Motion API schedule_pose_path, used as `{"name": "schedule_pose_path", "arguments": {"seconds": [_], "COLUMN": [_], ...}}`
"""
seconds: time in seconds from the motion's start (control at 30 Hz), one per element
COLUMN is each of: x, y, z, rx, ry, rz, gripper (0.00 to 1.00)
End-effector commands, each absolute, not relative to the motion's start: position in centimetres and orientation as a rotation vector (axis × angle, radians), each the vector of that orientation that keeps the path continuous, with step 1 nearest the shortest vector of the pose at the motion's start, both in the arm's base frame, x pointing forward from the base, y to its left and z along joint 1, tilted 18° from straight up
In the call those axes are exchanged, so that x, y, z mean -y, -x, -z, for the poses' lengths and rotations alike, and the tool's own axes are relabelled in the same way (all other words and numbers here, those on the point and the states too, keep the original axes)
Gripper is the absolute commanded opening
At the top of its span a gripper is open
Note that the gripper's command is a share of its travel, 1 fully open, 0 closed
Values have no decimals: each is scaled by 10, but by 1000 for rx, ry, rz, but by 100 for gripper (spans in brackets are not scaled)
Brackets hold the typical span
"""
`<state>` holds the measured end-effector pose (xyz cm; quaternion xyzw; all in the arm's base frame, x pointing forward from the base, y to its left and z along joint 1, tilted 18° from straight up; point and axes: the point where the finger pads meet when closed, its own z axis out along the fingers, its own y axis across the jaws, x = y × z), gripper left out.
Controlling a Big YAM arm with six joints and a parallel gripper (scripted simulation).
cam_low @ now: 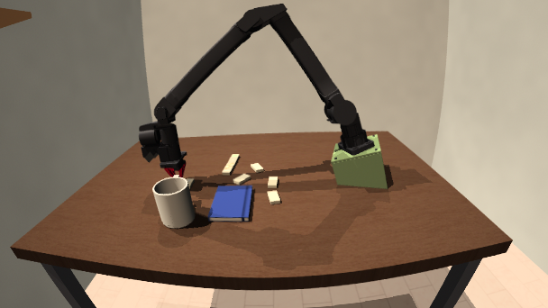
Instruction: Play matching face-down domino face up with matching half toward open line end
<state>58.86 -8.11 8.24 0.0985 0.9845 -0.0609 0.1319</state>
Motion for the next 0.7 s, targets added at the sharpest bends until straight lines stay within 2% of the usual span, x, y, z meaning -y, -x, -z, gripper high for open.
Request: {"name": "schedule_pose_path", "arguments": {"seconds": [0.0,0.67], "x": [83,78], "y": [-587,-565], "z": [-98,-97], "rx": [-2822,-2809], "ry": [-285,-285], "rz": [177,176], "gripper": [0,0]}}
